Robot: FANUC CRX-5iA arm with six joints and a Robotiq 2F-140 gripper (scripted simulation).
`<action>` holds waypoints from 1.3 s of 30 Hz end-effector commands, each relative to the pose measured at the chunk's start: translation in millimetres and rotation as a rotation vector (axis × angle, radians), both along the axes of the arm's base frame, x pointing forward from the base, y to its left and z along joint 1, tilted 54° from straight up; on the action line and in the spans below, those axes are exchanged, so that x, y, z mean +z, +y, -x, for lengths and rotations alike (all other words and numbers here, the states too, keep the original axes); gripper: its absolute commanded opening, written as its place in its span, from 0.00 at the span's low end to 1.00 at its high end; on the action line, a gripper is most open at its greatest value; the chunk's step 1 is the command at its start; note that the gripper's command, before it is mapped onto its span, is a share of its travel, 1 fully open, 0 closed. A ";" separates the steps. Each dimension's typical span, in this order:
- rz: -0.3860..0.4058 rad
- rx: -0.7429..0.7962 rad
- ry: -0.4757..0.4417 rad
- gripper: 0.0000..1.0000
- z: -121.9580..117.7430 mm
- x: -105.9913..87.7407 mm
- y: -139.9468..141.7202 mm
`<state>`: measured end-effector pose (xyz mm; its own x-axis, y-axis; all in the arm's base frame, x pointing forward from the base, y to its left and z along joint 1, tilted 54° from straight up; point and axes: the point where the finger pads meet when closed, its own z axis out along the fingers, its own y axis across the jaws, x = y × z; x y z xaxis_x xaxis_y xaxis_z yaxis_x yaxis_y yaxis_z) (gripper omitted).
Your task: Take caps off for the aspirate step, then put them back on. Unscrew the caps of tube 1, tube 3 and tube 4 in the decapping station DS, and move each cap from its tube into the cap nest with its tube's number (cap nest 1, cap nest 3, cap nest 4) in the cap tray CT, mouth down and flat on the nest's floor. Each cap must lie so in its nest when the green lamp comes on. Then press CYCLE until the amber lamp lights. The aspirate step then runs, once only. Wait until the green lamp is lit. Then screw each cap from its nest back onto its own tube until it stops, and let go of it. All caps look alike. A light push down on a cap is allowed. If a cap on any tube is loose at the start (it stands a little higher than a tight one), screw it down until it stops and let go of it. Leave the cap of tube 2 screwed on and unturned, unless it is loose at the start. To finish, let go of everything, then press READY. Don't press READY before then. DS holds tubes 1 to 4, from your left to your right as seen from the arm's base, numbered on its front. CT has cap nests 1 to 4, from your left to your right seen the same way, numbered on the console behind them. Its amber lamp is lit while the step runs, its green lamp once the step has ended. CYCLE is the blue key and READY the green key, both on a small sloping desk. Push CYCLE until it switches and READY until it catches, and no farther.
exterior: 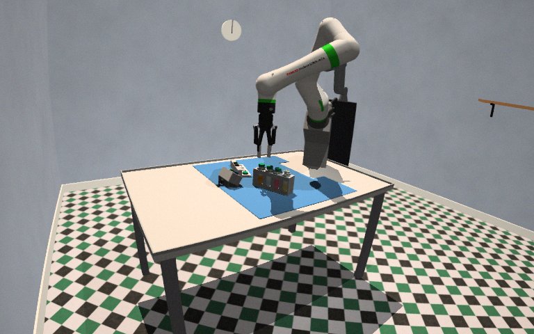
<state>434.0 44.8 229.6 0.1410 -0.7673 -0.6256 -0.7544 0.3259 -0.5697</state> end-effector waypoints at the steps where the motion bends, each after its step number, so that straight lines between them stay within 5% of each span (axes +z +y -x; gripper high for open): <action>1: 0.038 -0.044 0.051 0.35 8.0 14.3 25.8; 17: 0.038 -0.044 0.051 0.35 13.4 25.6 45.7; 39: 0.038 -0.044 0.051 0.35 -9.1 4.7 63.6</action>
